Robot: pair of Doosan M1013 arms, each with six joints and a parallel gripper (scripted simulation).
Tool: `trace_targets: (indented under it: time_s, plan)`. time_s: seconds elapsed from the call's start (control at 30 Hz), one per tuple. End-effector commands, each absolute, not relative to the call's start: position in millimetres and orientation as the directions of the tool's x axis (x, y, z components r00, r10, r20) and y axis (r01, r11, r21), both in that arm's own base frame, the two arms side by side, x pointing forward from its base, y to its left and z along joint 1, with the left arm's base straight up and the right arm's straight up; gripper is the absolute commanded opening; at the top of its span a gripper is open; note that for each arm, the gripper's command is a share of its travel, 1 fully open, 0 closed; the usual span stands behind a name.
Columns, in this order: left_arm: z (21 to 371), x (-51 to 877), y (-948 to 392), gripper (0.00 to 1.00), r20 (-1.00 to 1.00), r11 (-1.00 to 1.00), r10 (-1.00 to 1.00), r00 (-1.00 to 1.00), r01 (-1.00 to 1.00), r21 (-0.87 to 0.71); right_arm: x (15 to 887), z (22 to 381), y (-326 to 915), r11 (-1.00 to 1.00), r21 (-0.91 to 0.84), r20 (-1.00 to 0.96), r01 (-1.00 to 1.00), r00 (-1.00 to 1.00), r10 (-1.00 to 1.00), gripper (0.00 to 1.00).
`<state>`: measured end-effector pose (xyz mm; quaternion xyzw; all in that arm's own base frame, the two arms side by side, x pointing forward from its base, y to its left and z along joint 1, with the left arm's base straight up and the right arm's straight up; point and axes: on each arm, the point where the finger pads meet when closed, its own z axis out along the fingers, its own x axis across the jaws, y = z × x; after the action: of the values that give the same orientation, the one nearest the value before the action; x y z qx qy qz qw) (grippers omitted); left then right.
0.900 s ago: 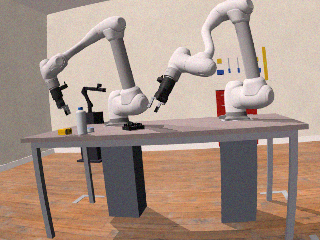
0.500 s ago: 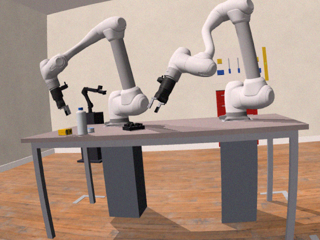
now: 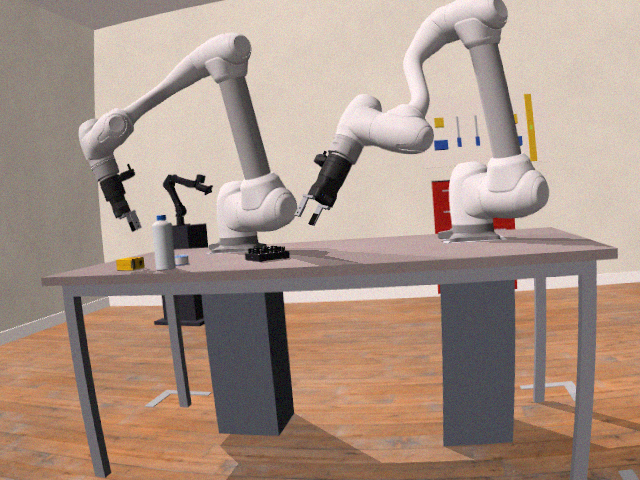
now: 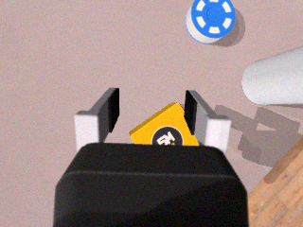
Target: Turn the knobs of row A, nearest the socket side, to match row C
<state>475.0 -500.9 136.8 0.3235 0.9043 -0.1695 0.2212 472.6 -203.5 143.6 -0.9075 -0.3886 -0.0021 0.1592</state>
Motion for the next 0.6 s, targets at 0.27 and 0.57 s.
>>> trace_targets:
  time_s: [0.27,0.57]
  plan:
    - [138,475,-501,1.00,-0.511,0.733,0.510,-0.692,0.660,-0.163,421,141,-249,-0.695,-0.342,0.108,0.632,0.762,0.639,1.00]
    - [138,475,-501,1.00,-0.511,0.733,0.510,-0.692,0.660,-0.163,314,140,-309,-0.757,-0.448,0.077,0.476,0.864,0.498,1.00]
